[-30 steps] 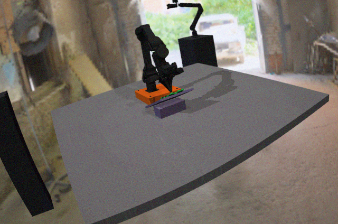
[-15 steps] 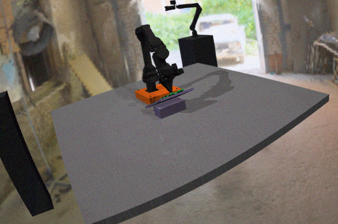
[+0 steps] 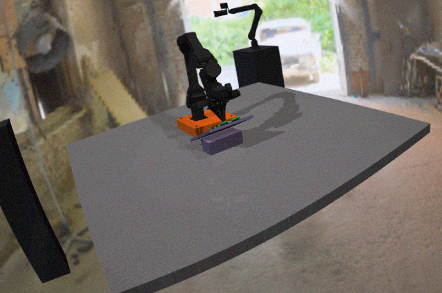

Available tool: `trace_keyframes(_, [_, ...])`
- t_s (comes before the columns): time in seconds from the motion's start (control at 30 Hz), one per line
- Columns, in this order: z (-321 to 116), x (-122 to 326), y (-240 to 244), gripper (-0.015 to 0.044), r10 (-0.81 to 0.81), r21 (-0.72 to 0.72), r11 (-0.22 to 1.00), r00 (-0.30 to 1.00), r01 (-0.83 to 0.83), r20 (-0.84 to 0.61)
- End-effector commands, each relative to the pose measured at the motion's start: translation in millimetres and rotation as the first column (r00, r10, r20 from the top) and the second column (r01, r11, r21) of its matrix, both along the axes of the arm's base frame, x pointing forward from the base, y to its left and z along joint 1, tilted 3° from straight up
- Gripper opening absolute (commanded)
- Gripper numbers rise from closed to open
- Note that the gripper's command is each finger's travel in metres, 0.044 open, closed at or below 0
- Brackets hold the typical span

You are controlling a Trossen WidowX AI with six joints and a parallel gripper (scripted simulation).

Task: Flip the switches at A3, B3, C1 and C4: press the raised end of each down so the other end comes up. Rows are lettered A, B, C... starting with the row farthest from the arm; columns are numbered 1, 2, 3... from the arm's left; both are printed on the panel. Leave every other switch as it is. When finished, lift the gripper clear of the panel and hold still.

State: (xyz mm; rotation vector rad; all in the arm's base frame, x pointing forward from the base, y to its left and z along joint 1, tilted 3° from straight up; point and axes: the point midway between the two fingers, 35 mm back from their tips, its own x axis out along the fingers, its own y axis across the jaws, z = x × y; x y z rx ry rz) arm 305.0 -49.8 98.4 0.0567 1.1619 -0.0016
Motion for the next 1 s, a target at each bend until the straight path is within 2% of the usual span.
trace_keyframes(0.0, [-1.0, 0.3, -0.9, 0.0, -0.006, -0.004, 1.0, 1.0, 0.006, -0.001])
trace_keyframes(0.97, [-4.5, 1.9, -0.8, 0.0, -0.006, -0.004, 1.0, 1.0, 0.006, -0.001])
